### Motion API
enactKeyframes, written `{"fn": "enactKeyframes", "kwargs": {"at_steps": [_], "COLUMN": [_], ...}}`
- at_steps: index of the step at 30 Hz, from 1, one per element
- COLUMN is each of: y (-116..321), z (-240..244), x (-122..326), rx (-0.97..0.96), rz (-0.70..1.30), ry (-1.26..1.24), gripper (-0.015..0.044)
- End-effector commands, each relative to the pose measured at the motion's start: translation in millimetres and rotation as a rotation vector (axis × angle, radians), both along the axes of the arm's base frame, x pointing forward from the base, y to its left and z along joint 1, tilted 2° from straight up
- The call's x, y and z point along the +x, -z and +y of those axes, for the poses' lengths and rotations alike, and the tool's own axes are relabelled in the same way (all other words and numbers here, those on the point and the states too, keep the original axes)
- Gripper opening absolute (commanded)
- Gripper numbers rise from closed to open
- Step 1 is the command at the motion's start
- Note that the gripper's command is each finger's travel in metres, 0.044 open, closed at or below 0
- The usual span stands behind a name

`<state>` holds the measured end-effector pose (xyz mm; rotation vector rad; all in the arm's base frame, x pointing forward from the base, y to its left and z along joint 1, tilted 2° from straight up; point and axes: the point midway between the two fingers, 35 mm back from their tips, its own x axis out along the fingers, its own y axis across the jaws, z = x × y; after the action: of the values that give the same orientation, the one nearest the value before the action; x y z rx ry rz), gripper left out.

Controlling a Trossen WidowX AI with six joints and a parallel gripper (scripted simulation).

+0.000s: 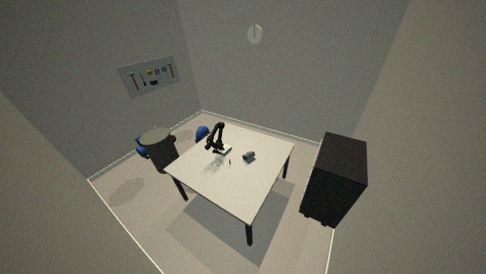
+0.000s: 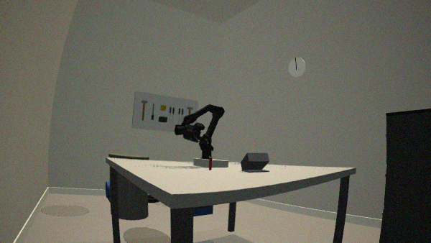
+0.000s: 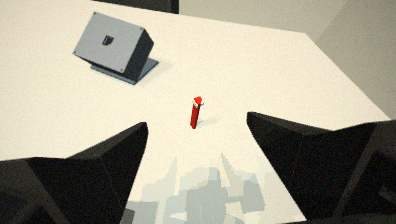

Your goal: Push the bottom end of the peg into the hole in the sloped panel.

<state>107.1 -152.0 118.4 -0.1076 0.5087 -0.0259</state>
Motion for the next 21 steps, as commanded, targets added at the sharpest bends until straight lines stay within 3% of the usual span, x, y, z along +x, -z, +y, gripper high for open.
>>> {"fn": "enactKeyframes", "kwargs": {"at_steps": [1,21], "y": [0,13], "z": [0,-2], "x": [0,16], "rx": [0.001,0.111], "rz": [0.002,0.236], "ry": [-0.002,-0.175], "gripper": [0.0426,0.044]}}
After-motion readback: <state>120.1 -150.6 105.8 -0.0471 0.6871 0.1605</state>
